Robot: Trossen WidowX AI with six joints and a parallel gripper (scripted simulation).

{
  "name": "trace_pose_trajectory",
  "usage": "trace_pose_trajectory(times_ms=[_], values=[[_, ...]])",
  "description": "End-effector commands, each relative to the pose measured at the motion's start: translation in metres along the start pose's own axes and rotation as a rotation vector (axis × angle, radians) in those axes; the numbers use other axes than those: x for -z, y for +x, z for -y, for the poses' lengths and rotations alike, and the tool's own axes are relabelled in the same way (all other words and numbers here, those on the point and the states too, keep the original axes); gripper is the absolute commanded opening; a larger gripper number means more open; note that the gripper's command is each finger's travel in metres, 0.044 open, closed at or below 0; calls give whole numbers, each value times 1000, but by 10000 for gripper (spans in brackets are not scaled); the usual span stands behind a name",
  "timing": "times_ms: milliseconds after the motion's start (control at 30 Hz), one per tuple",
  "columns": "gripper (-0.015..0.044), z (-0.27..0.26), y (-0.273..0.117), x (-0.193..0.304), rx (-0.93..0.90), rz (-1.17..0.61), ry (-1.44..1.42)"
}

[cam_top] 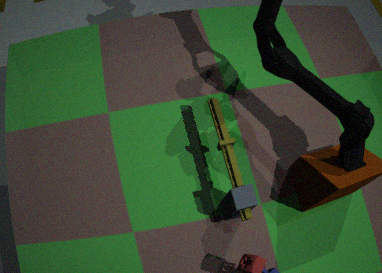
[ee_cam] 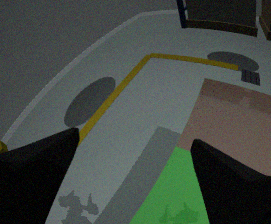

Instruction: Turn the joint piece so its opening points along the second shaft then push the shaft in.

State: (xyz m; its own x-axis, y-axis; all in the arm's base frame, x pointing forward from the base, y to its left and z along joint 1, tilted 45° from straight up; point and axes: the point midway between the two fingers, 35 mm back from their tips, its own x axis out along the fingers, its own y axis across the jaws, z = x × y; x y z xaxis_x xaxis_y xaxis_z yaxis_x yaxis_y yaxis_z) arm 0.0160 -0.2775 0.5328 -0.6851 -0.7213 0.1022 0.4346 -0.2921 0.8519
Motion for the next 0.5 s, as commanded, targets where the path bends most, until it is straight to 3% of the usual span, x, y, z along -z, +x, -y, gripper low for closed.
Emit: trace_pose_trajectory(times_ms=[0, 233, 467], values=[[426, 0, 0, 0, 0, 0, 0], [440, -7, -5, -7, -77, -33, 78], [440, -11, 1, -45, -122, 10, 279]])
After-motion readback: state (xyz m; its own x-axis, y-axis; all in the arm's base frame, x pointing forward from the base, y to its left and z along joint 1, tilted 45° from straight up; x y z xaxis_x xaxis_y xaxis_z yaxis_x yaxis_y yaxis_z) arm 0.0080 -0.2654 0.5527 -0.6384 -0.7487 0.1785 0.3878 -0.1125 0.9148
